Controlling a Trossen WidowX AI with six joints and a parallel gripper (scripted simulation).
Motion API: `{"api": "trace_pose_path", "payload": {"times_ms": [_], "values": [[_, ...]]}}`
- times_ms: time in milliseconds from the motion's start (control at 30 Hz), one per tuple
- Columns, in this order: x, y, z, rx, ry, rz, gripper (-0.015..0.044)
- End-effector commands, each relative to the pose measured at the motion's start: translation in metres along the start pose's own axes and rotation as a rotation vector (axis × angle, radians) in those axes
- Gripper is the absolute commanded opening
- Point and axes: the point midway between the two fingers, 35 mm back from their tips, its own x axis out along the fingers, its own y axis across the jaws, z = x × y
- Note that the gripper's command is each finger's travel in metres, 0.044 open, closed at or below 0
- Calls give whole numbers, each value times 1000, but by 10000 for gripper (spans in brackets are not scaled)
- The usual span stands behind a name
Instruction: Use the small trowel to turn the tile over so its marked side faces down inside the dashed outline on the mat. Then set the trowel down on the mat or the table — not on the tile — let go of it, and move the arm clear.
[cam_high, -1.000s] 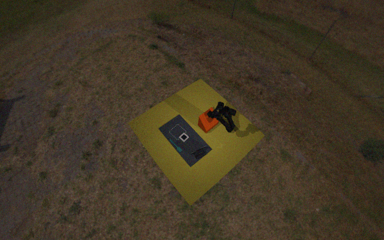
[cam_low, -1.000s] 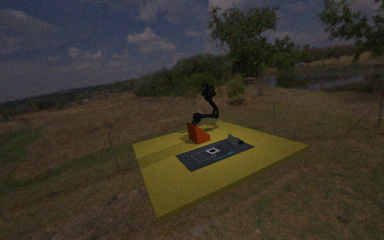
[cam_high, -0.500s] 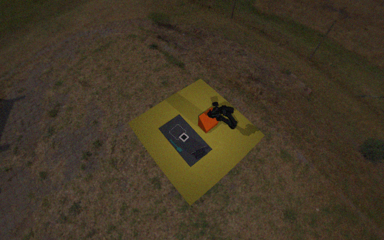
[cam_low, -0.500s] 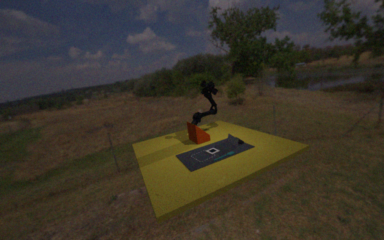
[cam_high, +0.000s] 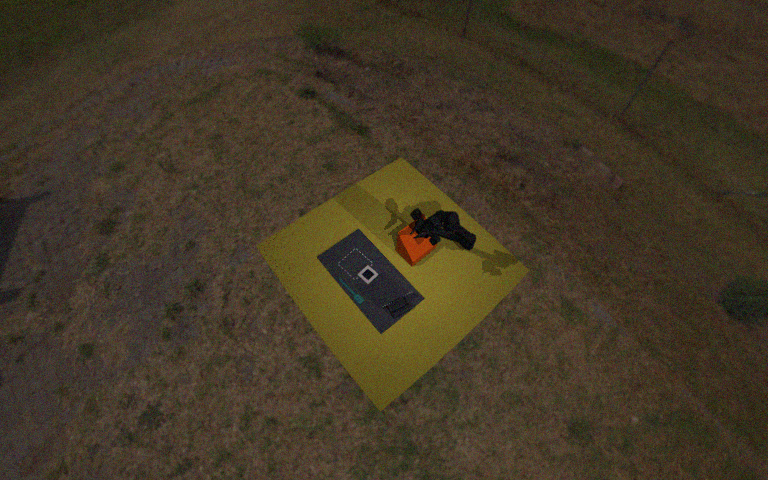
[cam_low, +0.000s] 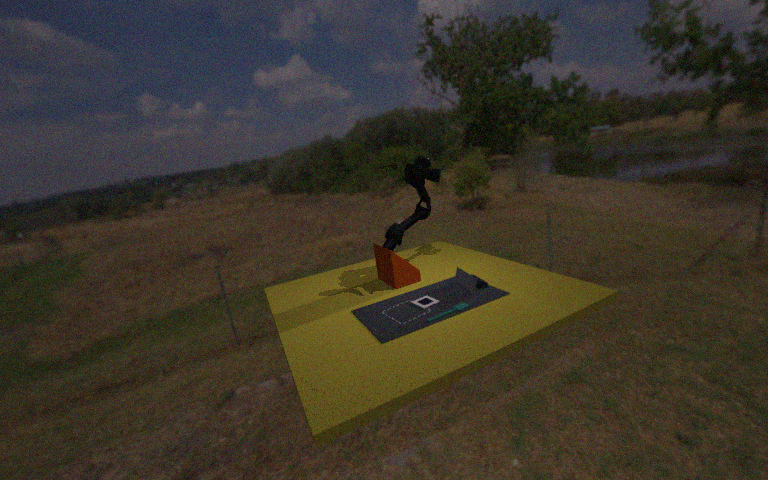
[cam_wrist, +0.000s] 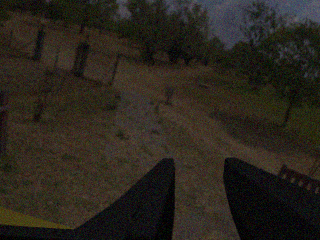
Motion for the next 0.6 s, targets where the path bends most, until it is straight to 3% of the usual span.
{"api": "trace_pose_path", "payload": {"times_ms": [0, 567], "values": [[22, -3, -7, 149, 71, 24, 100], [91, 12, -47, 585, 341, 49, 100]]}}
